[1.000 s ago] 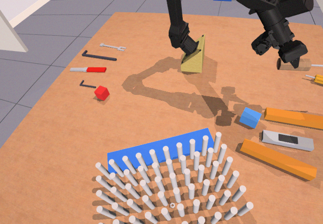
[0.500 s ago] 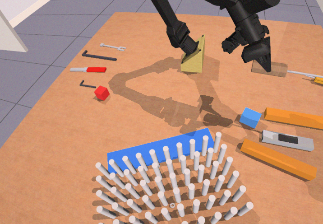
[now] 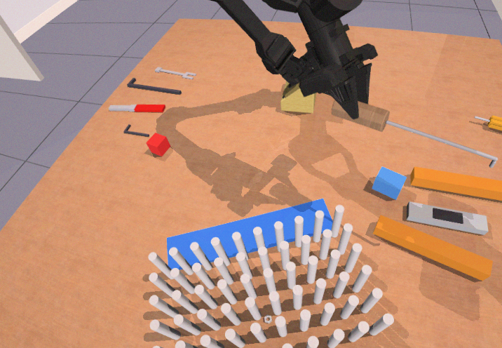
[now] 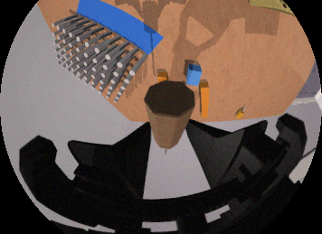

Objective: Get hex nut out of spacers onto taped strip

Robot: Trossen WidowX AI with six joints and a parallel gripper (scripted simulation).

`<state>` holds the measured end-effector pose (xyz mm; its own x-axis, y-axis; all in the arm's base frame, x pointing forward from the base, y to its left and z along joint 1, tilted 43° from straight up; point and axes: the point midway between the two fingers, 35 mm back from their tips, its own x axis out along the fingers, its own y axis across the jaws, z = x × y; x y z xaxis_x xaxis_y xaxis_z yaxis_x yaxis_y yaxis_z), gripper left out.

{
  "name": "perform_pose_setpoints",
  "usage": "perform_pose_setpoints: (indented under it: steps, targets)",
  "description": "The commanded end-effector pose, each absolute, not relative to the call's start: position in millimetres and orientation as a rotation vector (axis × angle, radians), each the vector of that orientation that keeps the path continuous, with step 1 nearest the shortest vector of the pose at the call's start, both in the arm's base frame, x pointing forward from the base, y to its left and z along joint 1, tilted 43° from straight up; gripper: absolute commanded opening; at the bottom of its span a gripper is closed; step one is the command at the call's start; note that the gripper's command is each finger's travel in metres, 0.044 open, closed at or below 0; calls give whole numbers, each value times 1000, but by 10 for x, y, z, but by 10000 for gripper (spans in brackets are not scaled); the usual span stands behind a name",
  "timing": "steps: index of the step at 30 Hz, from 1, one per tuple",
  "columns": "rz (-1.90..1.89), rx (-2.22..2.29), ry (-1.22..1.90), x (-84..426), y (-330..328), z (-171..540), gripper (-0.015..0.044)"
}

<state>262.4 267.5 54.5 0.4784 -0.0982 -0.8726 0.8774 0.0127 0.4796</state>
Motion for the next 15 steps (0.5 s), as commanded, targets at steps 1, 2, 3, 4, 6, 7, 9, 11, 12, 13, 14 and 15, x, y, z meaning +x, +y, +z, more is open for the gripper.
perform_pose_setpoints:
  steps: [1, 2, 3, 4, 6, 7, 9, 11, 12, 13, 14, 15]
  targets:
    - [-891, 1382, 705, 2700, 2490, 720, 0]
    - [-892, 1392, 690, 2719, 2438, 764, 0]
    - [-893, 1401, 674, 2738, 2387, 807, 0]
    - [-894, 1410, 659, 2755, 2334, 849, 0]
    - [-896, 1428, 628, 2785, 2228, 933, 0]
    - [-897, 1437, 612, 2799, 2175, 974, 0]
    - [-900, 1454, 580, 2823, 2066, 1054, 0]
    - [-903, 1471, 552, 2840, 1961, 1129, 0]
    - [-905, 1480, 539, 2846, 1910, 1165, 0]
    - [-906, 1488, 526, 2852, 1859, 1200, 0]
    - [-908, 1497, 513, 2856, 1808, 1234, 0]
    - [-910, 1505, 500, 2859, 1756, 1268, 0]
